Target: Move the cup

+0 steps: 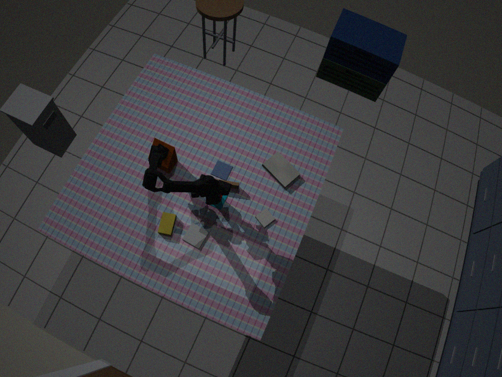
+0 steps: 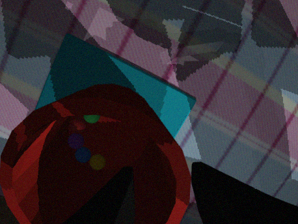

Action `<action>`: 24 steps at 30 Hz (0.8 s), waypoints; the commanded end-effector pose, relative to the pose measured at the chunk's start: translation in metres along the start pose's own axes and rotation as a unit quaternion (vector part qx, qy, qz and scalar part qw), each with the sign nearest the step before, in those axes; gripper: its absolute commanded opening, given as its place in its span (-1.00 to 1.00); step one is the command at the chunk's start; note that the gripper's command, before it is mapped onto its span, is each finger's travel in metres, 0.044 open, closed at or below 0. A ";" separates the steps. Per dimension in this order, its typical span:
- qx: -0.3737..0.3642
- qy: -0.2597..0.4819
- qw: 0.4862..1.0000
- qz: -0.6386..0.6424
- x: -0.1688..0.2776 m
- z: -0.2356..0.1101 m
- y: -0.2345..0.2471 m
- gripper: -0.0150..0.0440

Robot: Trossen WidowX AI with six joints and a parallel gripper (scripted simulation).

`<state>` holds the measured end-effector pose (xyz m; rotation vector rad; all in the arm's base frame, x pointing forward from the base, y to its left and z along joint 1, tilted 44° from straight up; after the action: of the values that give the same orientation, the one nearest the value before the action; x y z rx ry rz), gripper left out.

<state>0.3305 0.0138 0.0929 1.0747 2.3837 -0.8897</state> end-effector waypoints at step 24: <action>0.001 -0.003 1.000 -0.003 0.004 -0.032 -0.003 0.30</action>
<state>0.3224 0.0362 0.1156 1.0673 2.3804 -0.8971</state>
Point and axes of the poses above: the point midway between the two fingers, 35 mm back from their tips, its own z axis out along the fingers, its own y axis across the jaws, x = y × z, the point moved 8 cm from there along -z, back along the fingers, and after that the axes turned 3 degrees about -z, right-handed, at the moved point
